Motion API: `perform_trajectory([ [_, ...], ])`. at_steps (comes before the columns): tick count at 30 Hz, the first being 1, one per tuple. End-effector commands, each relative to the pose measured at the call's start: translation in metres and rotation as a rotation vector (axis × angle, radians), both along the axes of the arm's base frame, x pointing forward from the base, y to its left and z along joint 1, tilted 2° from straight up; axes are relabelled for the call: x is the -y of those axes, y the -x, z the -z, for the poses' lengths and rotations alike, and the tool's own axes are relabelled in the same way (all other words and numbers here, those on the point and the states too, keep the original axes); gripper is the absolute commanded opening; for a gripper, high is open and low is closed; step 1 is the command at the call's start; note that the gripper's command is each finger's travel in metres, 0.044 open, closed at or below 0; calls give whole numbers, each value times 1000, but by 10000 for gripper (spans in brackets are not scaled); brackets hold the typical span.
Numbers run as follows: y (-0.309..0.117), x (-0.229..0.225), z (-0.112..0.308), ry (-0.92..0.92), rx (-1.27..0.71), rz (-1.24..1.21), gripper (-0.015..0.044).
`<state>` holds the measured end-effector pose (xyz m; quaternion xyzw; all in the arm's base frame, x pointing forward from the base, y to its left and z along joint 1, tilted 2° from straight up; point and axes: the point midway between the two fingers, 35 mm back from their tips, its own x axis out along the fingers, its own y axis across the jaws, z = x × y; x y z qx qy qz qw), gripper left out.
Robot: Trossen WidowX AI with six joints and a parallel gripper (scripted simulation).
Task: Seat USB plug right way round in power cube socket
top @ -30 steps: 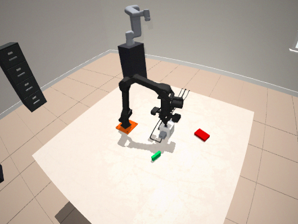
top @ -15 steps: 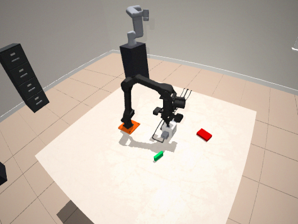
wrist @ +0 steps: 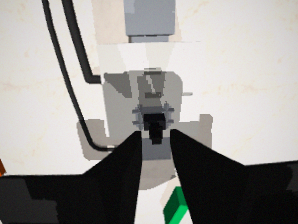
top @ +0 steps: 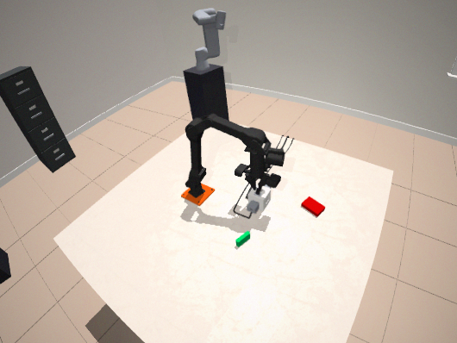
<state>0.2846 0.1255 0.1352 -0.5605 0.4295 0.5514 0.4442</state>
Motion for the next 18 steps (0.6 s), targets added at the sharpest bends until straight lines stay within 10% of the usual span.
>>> perform_trajectory([
  [1,0,0,0,0,0,0,95],
  [18,0,1,-11,0,0,0,95],
])
